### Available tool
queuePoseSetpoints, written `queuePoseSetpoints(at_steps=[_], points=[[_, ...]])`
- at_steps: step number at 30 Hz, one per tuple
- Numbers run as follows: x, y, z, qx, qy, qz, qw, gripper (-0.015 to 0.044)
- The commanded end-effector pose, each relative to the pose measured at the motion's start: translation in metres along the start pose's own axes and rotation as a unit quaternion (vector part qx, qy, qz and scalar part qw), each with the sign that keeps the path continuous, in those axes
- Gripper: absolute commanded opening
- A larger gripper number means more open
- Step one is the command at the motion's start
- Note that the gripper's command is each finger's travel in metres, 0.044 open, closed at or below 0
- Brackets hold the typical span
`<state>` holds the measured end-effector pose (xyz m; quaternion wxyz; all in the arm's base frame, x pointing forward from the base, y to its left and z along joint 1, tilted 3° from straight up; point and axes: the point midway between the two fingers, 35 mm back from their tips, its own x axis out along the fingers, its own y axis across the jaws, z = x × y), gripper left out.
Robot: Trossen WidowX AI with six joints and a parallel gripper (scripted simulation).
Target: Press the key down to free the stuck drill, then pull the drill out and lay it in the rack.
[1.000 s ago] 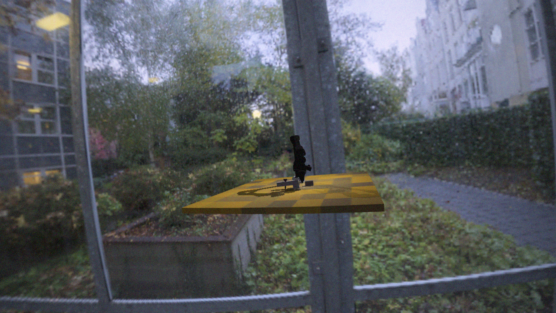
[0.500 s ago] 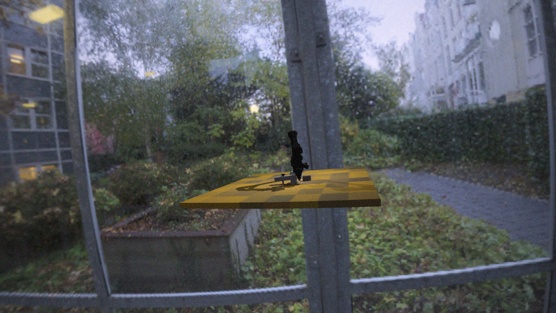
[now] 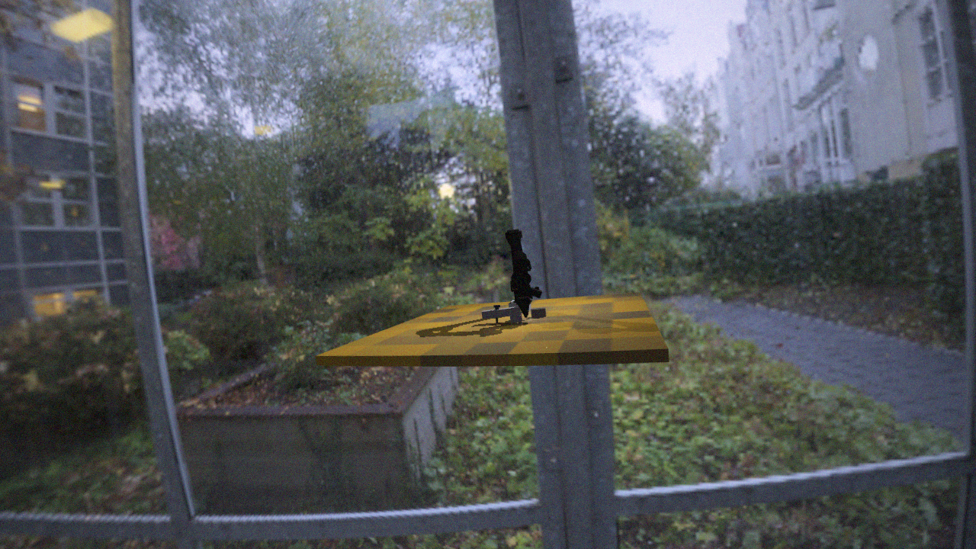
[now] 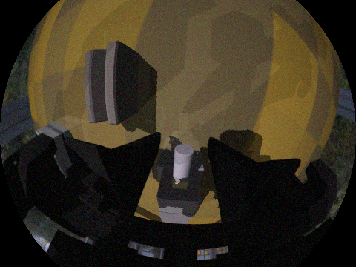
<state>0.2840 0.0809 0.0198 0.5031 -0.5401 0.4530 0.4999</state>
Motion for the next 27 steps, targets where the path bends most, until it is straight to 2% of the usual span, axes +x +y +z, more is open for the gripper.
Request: queuePoseSetpoints(at_steps=[1, 5, 12, 27], points=[[0.000, 0.000, 0.000, 0.000, 0.000, 0.000, 1.000, 0.0151], [0.000, 0.000, 0.000, 0.000, 0.000, 0.000, 1.000, 0.0046], [0.000, 0.000, 0.000, 0.000, 0.000, 0.000, 1.000, 0.0000], [-0.001, 0.001, 0.020, -0.003, 0.001, 0.003, 1.000, 0.0000]])
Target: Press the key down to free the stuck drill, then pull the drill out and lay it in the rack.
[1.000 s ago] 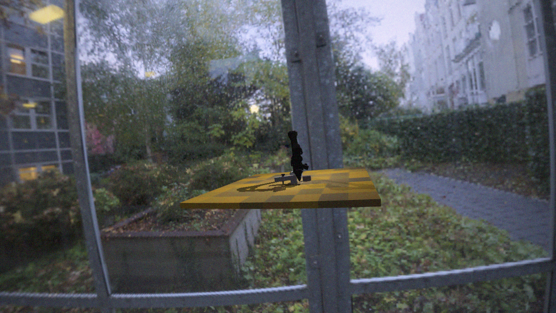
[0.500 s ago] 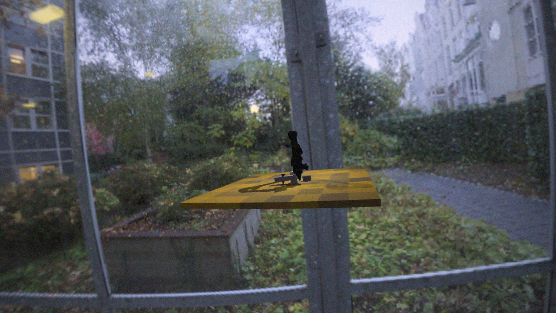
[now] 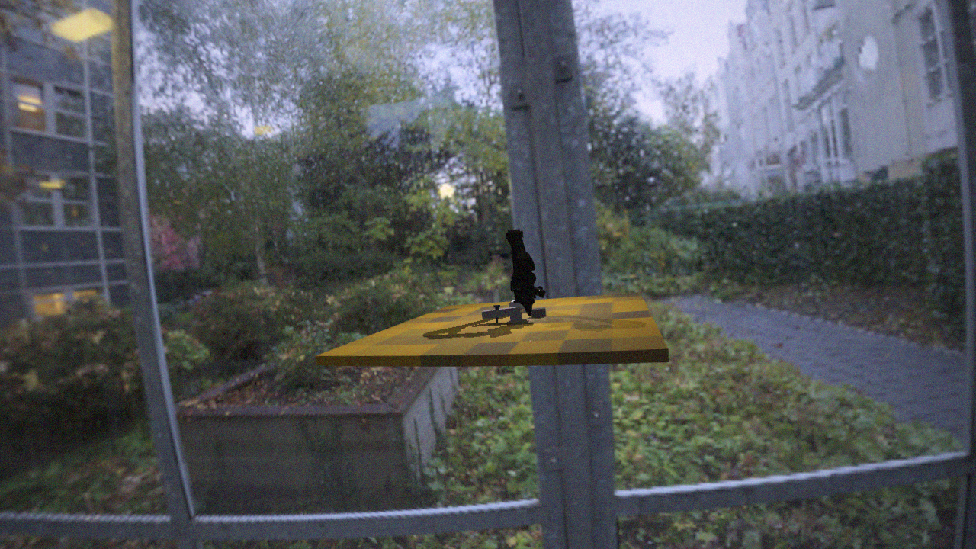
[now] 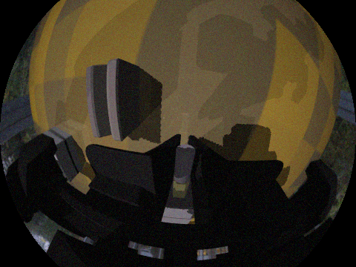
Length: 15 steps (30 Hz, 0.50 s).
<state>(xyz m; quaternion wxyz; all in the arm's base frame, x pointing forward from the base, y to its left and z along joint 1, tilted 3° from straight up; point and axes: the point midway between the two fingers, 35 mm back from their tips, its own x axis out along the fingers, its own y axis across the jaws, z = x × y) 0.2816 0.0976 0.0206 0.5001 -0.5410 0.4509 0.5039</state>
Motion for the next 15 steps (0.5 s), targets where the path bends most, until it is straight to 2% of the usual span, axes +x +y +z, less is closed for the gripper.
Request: queuePoseSetpoints(at_steps=[1, 15], points=[[0.000, 0.000, 0.004, 0.002, 0.002, 0.001, 1.000, 0.0000], [0.000, -0.001, 0.028, 0.002, 0.001, 0.001, 1.000, 0.0000]])
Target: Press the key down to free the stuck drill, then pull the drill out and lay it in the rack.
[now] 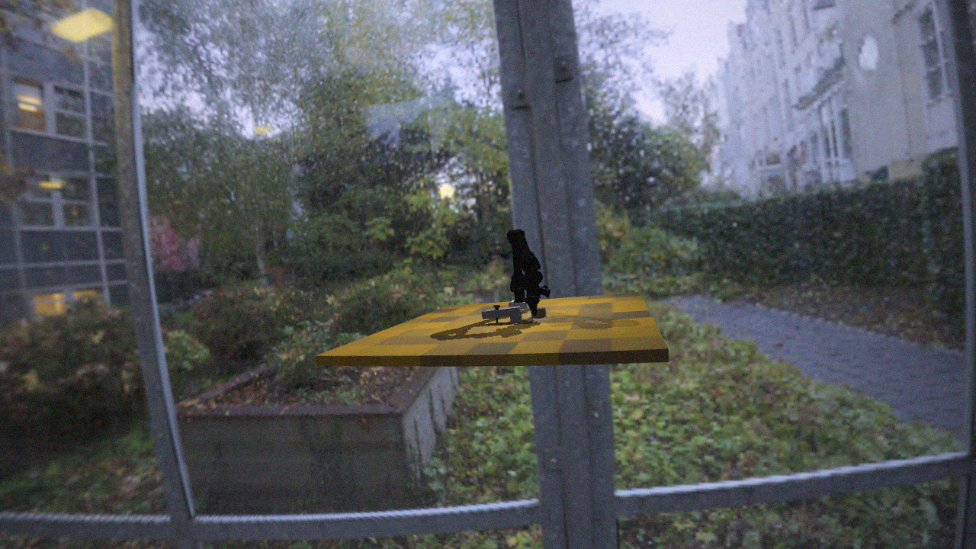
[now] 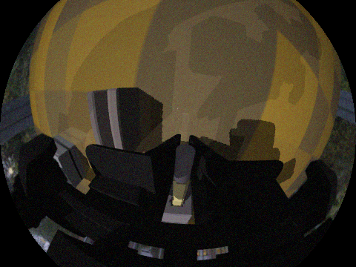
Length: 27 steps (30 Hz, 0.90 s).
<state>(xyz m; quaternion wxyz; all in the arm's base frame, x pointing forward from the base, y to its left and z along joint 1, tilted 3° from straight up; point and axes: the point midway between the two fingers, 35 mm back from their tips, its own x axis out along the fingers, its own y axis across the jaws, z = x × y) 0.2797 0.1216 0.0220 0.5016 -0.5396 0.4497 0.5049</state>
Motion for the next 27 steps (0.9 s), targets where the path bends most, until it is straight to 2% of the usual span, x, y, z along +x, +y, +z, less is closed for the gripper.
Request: queuePoseSetpoints(at_steps=[1, 17, 27], points=[[0.0000, 0.0000, 0.0000, 0.000, 0.000, 0.000, 1.000, 0.0026], [0.0016, 0.0001, -0.0037, 0.002, 0.004, 0.001, 1.000, 0.0440], [0.0034, 0.0003, -0.0081, 0.002, 0.004, 0.001, 1.000, 0.0440]])
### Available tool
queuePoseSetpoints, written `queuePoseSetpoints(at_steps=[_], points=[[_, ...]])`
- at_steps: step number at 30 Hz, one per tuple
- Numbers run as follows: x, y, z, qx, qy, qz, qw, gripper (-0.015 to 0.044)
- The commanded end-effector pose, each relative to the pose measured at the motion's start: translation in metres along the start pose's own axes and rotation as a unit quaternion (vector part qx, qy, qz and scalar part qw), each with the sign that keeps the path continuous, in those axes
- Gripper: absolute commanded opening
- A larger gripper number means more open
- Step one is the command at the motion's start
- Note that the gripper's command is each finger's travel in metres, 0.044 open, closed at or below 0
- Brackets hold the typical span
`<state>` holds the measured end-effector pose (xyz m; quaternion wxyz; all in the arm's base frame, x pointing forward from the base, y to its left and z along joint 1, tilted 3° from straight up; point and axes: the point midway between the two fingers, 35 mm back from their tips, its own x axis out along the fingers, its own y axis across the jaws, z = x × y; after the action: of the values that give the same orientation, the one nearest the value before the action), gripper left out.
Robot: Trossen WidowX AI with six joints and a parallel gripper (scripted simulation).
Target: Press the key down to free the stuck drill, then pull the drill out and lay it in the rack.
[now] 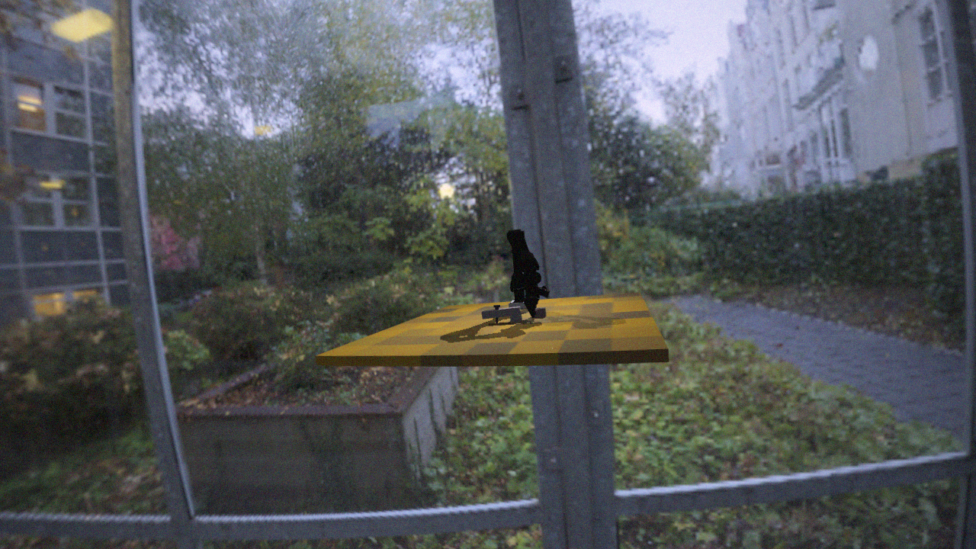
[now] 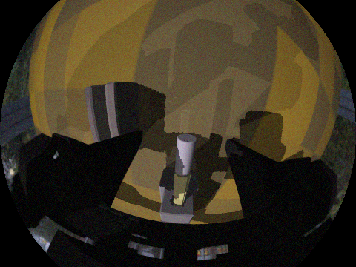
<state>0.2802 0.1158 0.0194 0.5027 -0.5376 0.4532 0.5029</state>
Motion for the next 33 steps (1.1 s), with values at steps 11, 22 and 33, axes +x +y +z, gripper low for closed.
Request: queuePoseSetpoints(at_steps=[11, 22, 33], points=[[0.0028, -0.0003, -0.0068, -0.002, 0.003, 0.000, 1.000, 0.0440], [0.0033, -0.0008, -0.0088, 0.000, 0.001, -0.001, 1.000, 0.0414], [0.0033, -0.0008, -0.0088, 0.000, 0.001, -0.001, 1.000, 0.0125]])
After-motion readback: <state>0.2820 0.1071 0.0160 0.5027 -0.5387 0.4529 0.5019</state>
